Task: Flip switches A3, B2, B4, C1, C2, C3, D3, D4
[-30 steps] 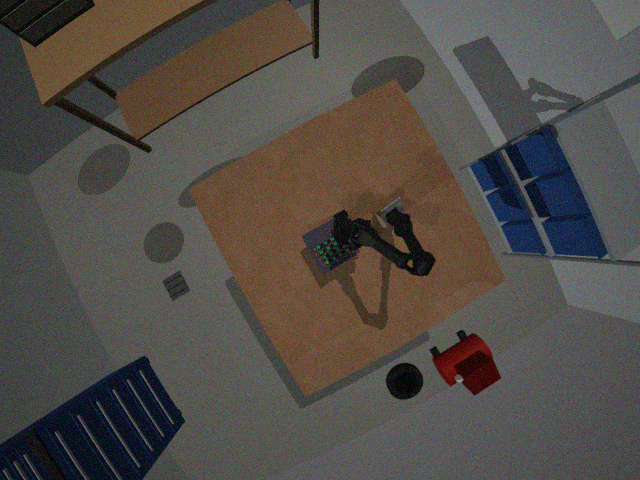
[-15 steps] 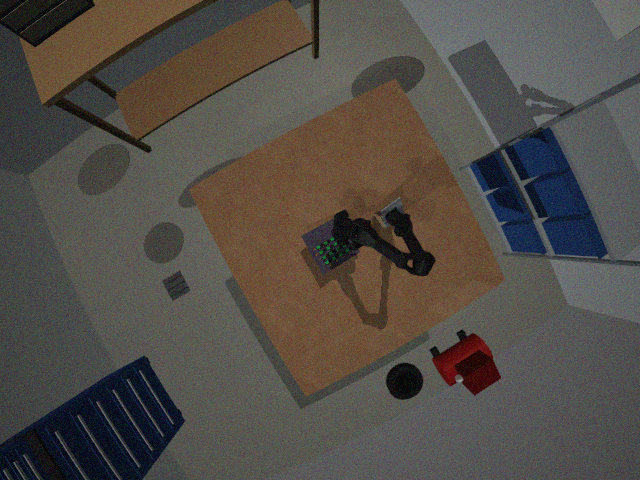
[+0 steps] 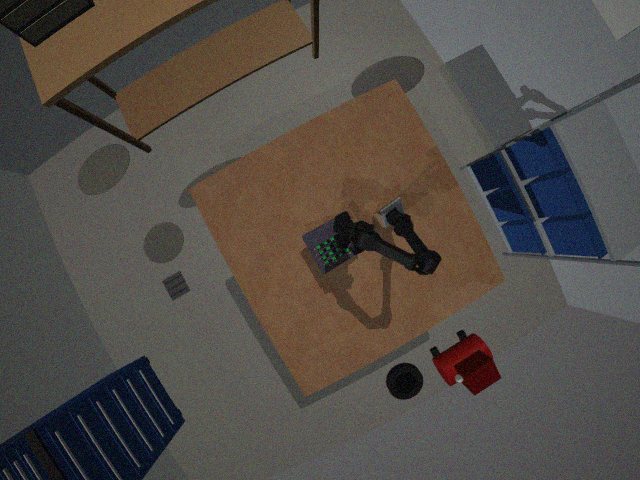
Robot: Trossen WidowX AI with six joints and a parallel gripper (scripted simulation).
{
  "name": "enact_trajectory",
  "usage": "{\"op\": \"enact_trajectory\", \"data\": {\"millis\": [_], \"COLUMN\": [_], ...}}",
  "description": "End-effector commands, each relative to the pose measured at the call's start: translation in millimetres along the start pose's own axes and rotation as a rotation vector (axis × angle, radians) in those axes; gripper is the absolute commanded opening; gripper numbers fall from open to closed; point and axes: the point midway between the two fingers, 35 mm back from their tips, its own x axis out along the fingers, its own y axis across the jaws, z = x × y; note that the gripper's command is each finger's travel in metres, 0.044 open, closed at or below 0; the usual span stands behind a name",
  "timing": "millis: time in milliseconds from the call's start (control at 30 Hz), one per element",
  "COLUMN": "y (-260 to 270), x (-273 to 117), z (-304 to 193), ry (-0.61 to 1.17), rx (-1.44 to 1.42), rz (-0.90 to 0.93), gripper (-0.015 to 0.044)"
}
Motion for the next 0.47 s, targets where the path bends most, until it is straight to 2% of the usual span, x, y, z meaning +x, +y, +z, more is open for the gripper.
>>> {"op": "enact_trajectory", "data": {"millis": [0,433], "y": [28.7,30.7], "x": [-6.5,-6.7], "z": [40.6,42.7], "ry": [-0.015,-0.015], "rx": [-0.023,-0.023], "rz": [0.003,0.004], "gripper": [0.0000,0.0000]}}
